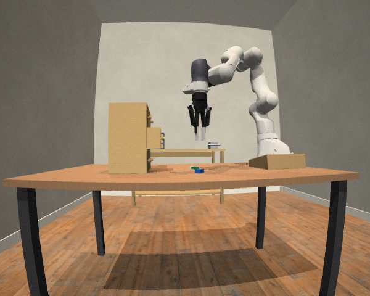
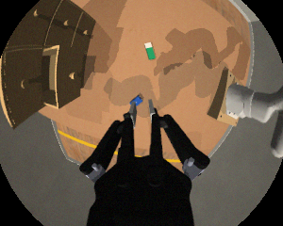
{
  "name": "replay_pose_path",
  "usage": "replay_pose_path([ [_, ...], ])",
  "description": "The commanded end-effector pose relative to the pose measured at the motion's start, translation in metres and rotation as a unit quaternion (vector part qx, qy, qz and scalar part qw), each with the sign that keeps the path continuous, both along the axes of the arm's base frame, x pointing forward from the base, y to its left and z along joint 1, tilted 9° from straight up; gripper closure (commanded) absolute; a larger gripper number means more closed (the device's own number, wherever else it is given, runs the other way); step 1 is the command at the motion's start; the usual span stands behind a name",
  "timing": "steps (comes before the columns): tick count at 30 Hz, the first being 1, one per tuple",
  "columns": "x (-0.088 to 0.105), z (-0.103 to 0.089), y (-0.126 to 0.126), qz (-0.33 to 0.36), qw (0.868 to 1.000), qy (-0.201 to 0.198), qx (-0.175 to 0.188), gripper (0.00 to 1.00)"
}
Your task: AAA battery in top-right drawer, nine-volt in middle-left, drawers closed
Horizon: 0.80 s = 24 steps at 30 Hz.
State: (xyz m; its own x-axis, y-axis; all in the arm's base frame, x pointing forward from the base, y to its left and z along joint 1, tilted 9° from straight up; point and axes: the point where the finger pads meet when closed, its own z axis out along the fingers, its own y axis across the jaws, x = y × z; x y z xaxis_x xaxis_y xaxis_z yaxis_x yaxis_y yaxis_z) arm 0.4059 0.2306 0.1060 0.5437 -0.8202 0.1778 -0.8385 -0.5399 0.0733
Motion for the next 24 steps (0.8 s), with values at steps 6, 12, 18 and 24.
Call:
replay_pose_path([
  [6, 0.006, -0.011, 0.007, -0.128, 0.991, -0.030, 0.009, 0.80],
  [12, 0.007, -0.021, 0.011, -0.179, 0.983, -0.039, 0.012, 0.80],
  [18, 0.007, -0.030, 0.014, -0.227, 0.973, -0.047, 0.015, 0.80],
  [24, 0.008, -0.039, 0.017, -0.272, 0.960, -0.054, 0.018, 0.80],
])
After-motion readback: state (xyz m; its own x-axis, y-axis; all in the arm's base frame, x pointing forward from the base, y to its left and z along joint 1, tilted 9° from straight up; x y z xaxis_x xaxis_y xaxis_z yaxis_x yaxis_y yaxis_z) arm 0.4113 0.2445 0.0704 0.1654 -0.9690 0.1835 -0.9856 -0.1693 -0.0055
